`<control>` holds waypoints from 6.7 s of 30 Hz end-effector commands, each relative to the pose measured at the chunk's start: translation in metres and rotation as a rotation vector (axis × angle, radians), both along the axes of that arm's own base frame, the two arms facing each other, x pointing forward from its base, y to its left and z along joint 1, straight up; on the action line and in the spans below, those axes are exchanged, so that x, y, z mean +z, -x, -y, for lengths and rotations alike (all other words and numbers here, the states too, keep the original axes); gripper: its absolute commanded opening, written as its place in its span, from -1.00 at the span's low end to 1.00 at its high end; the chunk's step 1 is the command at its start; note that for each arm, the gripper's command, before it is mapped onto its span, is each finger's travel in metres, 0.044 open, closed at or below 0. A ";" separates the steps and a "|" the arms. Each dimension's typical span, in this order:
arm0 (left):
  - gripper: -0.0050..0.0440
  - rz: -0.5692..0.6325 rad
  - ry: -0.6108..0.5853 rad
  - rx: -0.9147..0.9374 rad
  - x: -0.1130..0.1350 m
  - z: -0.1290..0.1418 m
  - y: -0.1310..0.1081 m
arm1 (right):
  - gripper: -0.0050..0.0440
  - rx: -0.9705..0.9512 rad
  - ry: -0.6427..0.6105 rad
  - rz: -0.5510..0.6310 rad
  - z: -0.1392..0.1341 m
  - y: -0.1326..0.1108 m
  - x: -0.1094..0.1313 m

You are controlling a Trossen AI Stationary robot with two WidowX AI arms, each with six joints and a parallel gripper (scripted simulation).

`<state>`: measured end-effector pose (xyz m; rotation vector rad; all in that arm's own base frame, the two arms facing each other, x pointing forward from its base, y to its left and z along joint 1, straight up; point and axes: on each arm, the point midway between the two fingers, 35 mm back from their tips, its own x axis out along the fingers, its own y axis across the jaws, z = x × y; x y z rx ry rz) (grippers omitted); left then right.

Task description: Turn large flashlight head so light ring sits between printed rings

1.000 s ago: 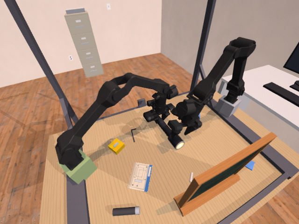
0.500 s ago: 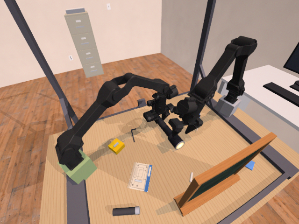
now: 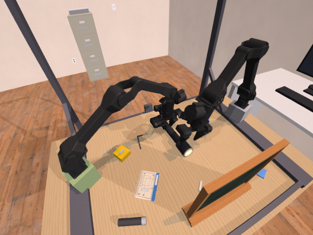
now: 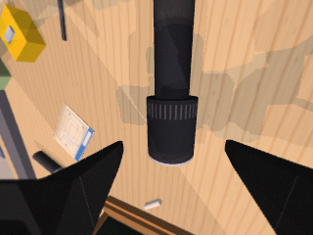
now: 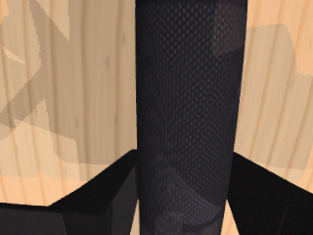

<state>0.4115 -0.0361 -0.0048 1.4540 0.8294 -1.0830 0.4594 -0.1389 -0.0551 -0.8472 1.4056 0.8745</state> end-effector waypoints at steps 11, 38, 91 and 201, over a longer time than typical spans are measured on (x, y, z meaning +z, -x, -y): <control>1.00 -0.142 -0.029 0.003 0.009 0.005 -0.034 | -0.26 -0.004 0.014 0.044 0.003 -0.008 0.016; 1.00 -0.453 -0.090 0.002 0.009 0.009 -0.047 | -0.26 -0.004 0.014 0.044 0.003 -0.008 0.016; 1.00 -0.508 -0.104 0.001 -0.025 0.007 -0.038 | -0.26 -0.004 0.014 0.044 0.003 -0.008 0.016; 1.00 0.047 0.011 0.020 -0.025 0.004 -0.020 | -0.26 -0.004 0.014 0.044 0.003 -0.008 0.016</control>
